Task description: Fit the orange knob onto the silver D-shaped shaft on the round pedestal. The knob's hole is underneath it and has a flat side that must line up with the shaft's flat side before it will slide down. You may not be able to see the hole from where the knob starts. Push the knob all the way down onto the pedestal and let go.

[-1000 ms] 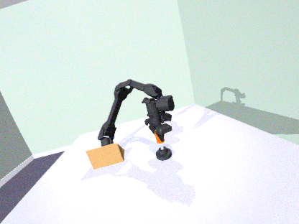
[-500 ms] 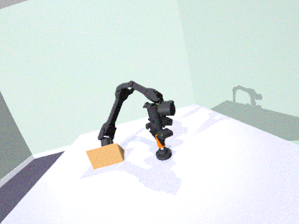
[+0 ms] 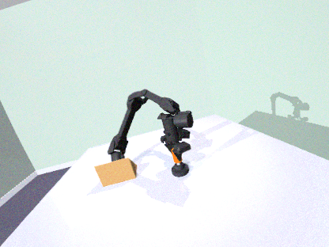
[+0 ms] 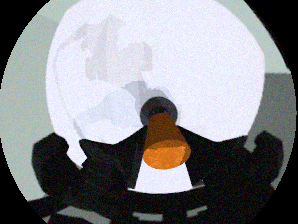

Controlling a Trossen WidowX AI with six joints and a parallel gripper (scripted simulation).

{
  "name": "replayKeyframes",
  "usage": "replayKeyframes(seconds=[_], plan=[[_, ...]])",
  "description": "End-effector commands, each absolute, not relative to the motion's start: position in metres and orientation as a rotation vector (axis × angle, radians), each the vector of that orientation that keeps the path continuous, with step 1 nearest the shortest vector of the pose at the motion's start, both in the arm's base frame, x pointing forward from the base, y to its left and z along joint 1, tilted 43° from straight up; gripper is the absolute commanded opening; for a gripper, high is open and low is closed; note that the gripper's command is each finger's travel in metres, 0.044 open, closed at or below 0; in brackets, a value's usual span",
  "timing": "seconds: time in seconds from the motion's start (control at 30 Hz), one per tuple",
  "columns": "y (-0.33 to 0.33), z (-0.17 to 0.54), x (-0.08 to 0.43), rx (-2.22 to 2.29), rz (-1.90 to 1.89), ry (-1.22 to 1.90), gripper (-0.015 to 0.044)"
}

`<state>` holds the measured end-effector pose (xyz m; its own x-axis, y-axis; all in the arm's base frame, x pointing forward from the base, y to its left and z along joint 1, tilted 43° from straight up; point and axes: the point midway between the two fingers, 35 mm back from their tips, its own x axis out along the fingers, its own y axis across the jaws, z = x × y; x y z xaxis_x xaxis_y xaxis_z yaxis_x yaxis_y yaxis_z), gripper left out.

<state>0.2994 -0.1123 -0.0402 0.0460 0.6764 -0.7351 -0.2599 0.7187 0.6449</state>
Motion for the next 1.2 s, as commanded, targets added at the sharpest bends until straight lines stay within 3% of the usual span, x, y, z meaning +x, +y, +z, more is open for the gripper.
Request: replayKeyframes(seconds=[0.0, 1.17], plan=[[-0.112, -0.0409, 0.298, 0.387, 0.738, 1.347, 0.0], [-0.1122, -0.0405, 0.2973, 0.22, 0.87, 1.256, 0.0]])
